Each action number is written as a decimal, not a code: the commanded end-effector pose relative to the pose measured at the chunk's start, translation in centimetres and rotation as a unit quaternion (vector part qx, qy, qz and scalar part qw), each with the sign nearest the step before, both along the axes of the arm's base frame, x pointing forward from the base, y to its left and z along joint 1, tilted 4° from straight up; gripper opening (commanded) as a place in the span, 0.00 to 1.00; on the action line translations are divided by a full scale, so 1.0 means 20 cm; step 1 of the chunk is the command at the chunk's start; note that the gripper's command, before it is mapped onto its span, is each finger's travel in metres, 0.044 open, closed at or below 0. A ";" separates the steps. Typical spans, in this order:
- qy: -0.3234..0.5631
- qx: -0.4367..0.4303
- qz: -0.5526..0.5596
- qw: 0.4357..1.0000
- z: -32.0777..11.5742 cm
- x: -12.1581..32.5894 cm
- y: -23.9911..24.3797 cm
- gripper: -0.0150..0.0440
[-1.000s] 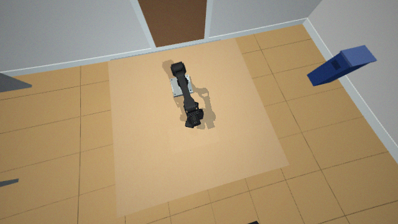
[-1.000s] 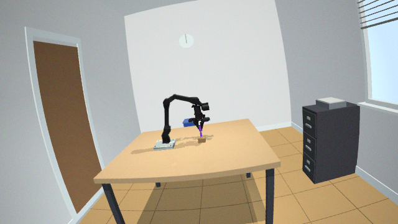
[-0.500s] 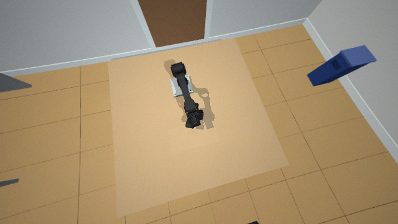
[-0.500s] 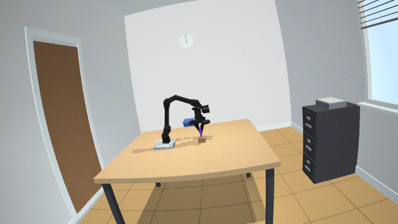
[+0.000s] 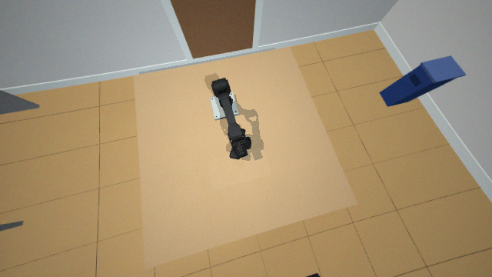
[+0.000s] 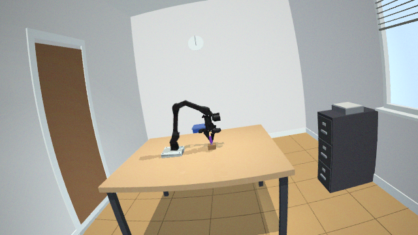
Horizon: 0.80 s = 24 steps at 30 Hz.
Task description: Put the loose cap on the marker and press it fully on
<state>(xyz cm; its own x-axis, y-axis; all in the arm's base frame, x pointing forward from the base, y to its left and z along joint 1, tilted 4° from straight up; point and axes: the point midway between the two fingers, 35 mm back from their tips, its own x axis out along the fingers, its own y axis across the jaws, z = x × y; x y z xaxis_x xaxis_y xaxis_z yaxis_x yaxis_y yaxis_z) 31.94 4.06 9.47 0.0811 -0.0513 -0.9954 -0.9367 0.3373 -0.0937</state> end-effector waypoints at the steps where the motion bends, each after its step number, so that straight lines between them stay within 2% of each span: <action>1: 0.001 -0.001 0.002 1.000 -0.01 0.00 0.00 0.25; 6: 0.001 -0.001 0.002 1.000 -0.01 0.00 0.00 0.25; 22: 0.001 0.000 0.000 1.000 -0.01 0.00 0.00 0.97; 24: 0.001 0.000 0.000 1.000 -0.01 0.00 0.00 1.00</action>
